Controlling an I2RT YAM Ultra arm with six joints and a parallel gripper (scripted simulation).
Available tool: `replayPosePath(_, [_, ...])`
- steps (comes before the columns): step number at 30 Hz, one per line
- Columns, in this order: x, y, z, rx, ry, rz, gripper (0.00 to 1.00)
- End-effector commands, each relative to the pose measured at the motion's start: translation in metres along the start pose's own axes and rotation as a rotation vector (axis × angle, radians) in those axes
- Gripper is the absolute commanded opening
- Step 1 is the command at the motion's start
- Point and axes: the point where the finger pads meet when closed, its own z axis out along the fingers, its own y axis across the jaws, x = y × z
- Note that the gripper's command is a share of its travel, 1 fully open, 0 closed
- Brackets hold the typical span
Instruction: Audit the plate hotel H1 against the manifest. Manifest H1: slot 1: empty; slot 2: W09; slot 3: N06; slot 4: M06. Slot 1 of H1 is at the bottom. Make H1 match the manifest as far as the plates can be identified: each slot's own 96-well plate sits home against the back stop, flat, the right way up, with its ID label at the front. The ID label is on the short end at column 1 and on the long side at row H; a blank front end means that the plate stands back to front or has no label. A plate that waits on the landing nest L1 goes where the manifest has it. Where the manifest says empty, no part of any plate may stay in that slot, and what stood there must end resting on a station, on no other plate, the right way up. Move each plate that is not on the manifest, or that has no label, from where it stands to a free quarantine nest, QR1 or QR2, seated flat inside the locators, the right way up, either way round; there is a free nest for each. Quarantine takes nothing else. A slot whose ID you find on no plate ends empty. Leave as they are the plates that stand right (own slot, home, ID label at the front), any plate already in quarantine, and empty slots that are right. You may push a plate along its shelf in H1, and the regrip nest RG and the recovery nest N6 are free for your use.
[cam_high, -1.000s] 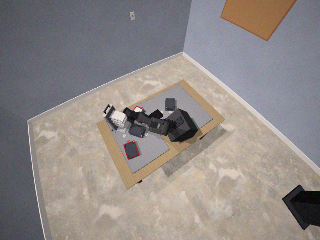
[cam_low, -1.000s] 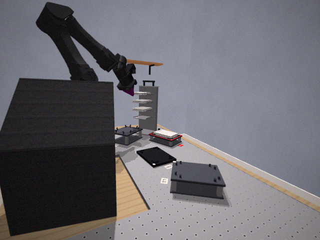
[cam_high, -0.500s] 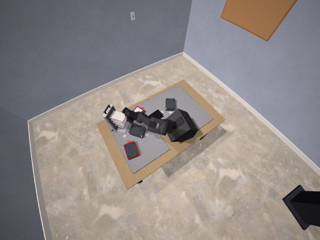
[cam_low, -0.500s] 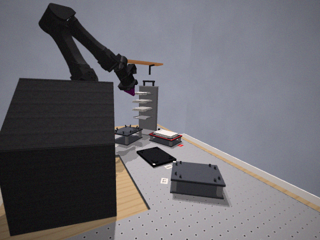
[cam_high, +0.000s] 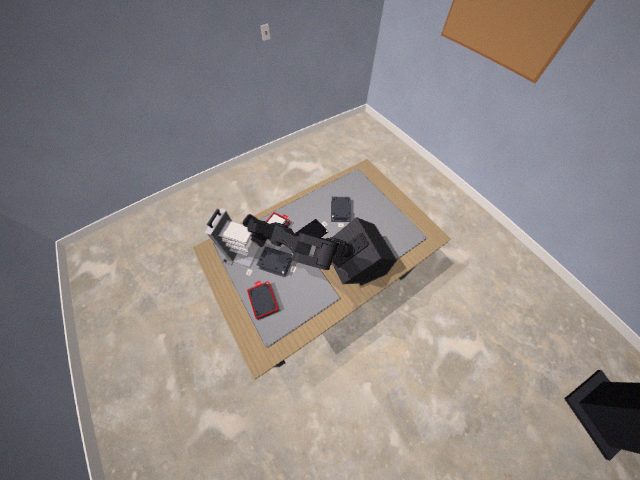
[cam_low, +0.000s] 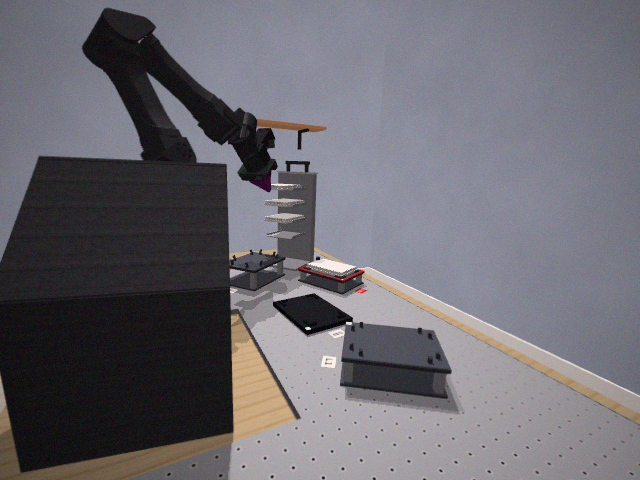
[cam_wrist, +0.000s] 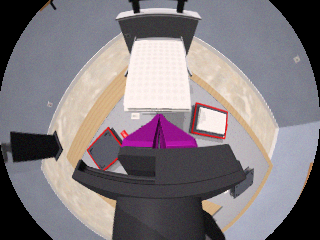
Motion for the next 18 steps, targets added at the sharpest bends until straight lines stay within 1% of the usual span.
replayPosePath(1, [-0.0200, 0.0046, 0.0031, -0.004, -0.043, -0.012, 0.00])
replayPosePath(18, [-0.0266, 0.0058, 0.0103, -0.007, -0.042, -0.012, 0.00])
